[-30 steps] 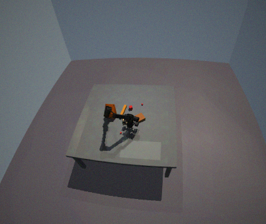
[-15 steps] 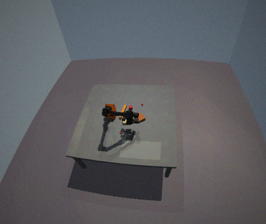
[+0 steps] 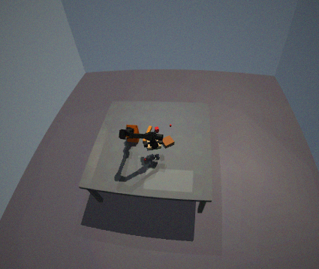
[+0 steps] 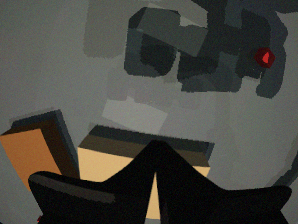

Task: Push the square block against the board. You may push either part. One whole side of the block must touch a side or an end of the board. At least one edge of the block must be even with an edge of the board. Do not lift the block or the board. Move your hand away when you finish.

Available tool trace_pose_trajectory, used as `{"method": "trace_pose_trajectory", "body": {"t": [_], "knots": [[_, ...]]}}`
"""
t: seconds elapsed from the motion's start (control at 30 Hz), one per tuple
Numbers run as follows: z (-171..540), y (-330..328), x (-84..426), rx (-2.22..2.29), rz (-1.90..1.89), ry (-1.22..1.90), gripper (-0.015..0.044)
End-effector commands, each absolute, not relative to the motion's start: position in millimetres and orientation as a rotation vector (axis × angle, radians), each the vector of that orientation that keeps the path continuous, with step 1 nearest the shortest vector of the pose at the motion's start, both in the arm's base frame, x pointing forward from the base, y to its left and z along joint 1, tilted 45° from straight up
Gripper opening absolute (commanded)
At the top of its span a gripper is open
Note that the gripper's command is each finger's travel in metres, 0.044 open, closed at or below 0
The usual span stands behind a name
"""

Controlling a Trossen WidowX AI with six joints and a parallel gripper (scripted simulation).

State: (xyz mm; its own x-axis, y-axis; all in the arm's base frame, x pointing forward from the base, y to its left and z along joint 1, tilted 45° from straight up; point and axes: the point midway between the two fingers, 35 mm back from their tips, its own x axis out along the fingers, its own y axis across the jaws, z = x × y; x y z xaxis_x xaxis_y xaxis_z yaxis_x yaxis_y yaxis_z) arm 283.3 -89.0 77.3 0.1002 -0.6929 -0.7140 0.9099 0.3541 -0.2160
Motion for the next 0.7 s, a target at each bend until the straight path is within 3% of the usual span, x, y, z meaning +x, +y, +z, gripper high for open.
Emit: {"method": "trace_pose_trajectory", "body": {"t": [0.0,0.67], "knots": [[77.2,-88.9,272.6,0.204,-1.153,0.918,0.0000],[69.1,-87.4,224.6,-0.356,-0.779,1.261,0.0000]]}}
